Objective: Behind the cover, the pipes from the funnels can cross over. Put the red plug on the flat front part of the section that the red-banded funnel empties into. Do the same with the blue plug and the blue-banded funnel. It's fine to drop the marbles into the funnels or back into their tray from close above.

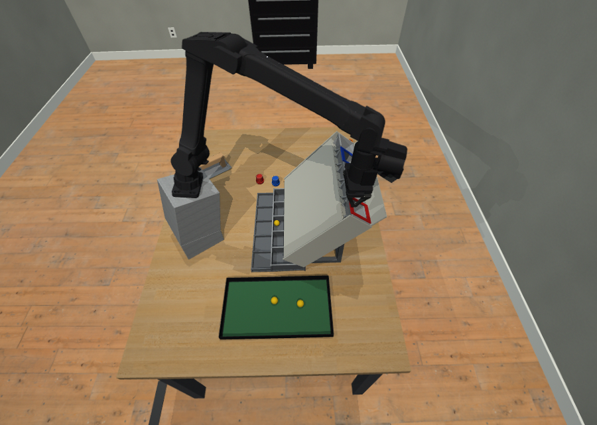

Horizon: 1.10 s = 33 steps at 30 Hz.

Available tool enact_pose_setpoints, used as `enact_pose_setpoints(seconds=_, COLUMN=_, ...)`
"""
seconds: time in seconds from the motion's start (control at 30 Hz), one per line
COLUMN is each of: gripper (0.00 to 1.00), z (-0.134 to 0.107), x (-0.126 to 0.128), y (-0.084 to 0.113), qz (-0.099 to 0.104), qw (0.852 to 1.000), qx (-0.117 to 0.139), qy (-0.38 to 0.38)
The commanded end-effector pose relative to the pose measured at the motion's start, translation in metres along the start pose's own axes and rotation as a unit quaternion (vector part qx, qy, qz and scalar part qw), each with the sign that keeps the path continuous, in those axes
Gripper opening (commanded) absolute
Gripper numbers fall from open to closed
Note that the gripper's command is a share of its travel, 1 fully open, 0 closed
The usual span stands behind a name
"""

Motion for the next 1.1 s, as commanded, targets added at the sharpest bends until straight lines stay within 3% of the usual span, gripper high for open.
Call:
enact_pose_setpoints(seconds=0.0, gripper=0.56, z=-0.007, x=-0.004, y=0.029, qz=-0.018, qw=0.999, qx=-0.031, qy=0.004)
enact_pose_setpoints(seconds=0.13, gripper=0.56, z=-0.024, x=-0.001, y=0.028, qz=-0.018, qw=0.999, qx=-0.031, qy=0.004)
enact_pose_setpoints(seconds=0.53, gripper=0.56, z=-0.107, x=0.015, y=0.022, qz=-0.018, qw=0.999, qx=-0.030, qy=0.004)
enact_pose_setpoints(seconds=0.9, gripper=0.56, z=-0.143, x=0.022, y=0.019, qz=-0.018, qw=0.999, qx=-0.029, qy=0.004)
enact_pose_setpoints(seconds=0.97, gripper=0.56, z=-0.132, x=0.016, y=0.037, qz=-0.033, qw=0.998, qx=-0.047, qy=0.009)
enact_pose_setpoints(seconds=1.07, gripper=0.56, z=-0.132, x=0.022, y=0.028, qz=-0.023, qw=0.999, qx=-0.036, qy=0.013)
Point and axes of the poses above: the point where the finger pads meet when closed, its own y axis back along the fingers, its own x axis across the jaws, z = x × y, the point moved 6 cm from there along y, back along the fingers, and after that the axes turned 11 degrees about y, right-handed, at the moved point
